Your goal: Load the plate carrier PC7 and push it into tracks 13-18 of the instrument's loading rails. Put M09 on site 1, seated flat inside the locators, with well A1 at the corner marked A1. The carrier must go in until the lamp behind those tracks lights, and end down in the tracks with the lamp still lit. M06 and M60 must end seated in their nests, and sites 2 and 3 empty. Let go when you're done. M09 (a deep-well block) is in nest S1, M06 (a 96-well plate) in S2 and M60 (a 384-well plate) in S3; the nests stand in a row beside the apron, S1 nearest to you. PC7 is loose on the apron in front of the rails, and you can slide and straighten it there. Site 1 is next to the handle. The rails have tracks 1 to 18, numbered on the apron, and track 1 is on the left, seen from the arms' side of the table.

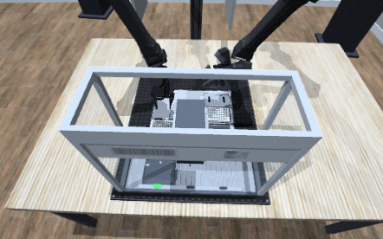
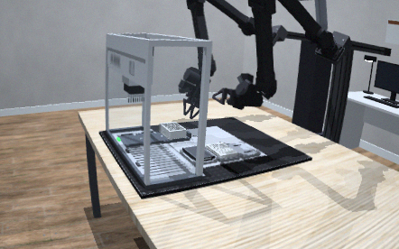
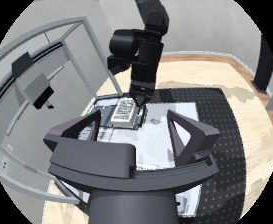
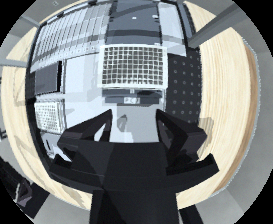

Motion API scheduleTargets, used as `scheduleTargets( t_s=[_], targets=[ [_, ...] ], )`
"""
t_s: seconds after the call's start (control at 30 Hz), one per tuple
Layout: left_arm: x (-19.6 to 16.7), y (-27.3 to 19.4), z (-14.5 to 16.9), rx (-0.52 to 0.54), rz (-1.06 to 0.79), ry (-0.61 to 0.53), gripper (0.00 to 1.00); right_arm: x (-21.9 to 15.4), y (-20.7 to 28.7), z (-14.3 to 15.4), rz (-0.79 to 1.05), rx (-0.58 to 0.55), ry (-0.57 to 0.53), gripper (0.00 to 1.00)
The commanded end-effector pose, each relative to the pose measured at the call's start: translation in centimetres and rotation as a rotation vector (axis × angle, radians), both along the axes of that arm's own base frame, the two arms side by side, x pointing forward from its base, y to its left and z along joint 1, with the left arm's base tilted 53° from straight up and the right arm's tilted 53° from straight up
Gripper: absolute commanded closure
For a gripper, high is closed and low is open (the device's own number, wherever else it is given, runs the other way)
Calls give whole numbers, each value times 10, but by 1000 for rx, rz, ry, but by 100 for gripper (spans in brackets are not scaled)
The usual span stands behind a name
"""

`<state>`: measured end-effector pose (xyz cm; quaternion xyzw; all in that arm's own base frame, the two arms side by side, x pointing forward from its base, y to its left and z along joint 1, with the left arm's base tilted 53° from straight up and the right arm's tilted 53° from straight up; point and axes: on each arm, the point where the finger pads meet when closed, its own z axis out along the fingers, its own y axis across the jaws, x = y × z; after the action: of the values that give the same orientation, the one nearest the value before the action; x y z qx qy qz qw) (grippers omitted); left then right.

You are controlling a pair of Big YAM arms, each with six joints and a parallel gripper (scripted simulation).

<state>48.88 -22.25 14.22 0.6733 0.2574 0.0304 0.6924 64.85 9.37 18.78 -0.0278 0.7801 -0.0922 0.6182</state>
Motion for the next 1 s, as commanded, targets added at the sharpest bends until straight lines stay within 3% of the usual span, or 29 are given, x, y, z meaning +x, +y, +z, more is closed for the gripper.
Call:
scheduleTargets(
  t_s=[0.0, 0.4, 0.47, 0.97],
  targets=[
    [-21, -9, 4, 15, -11, 3, 0, 9, -5, -5, 34, -41, -144, 35],
    [-28, -9, 6, 21, 4, 10, 0, 12, 0, -3, 48, -22, -187, 35],
    [-26, -5, 2, 22, 13, 18, 0, 10, 1, 11, 49, -18, -209, 35],
    [-25, -2, -3, 23, 18, 30, 0, 10, 1, 11, 48, -18, -209, 35]
  ],
)
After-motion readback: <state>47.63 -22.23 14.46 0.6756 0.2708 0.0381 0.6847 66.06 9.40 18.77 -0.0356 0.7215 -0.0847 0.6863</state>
